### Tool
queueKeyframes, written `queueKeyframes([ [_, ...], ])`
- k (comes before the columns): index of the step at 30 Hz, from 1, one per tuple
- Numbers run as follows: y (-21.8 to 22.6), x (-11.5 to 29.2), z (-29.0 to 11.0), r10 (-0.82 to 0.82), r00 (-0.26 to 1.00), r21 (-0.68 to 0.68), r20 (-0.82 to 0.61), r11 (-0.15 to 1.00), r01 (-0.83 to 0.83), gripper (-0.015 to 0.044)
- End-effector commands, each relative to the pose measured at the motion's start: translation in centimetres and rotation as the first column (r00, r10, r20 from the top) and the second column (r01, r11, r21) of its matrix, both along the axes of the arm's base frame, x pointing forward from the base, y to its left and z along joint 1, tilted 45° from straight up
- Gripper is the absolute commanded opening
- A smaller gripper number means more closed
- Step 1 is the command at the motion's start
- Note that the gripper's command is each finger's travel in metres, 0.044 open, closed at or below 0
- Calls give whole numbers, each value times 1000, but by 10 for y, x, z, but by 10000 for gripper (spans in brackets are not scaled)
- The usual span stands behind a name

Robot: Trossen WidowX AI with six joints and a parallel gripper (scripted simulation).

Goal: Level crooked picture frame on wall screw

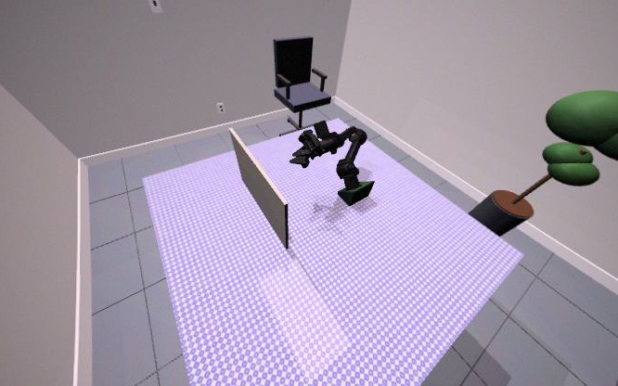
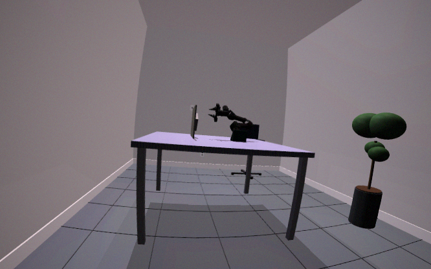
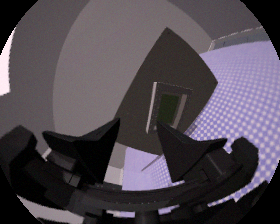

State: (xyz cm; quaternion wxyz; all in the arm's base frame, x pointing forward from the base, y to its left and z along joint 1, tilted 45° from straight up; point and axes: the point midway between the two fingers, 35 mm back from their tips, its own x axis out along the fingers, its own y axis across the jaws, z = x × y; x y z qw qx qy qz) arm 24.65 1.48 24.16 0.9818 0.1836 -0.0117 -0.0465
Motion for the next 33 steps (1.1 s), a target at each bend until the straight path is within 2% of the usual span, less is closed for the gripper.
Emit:
queueKeyframes([
  [1,0,0,-1,-3,1000,3,-1,1000,3,260],
  [13,-1,0,-1,0,1000,0,0,1000,0,260],
  [22,-38,-7,-45,-3,1000,1,2,1000,3,260],
  [33,-38,-7,-46,-3,1000,1,2,1000,3,260],
])
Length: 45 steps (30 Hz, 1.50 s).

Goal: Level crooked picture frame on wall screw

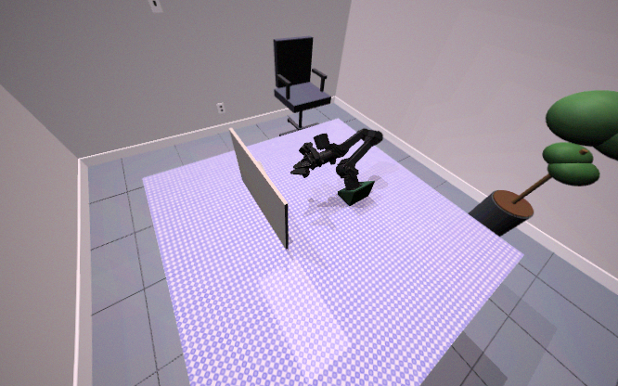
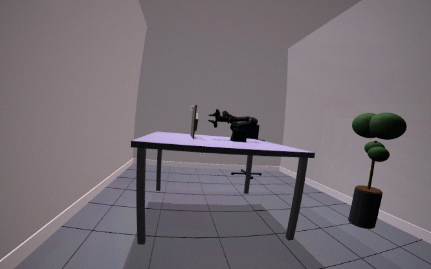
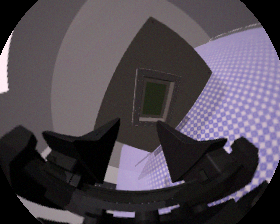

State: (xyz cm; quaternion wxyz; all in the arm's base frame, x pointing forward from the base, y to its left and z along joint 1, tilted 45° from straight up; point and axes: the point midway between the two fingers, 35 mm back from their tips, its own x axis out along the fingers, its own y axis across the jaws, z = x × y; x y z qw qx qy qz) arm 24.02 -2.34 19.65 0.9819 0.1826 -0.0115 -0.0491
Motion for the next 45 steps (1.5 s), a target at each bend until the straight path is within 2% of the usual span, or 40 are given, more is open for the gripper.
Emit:
queueKeyframes([
  [1,0,-1,-1,2,1000,3,4,1000,-2,260],
  [13,-1,6,2,2,1000,3,4,1000,-2,260],
  [28,-8,79,0,2,1000,2,8,1000,-2,260],
  [45,-8,80,0,2,1000,2,8,1000,-2,260],
])
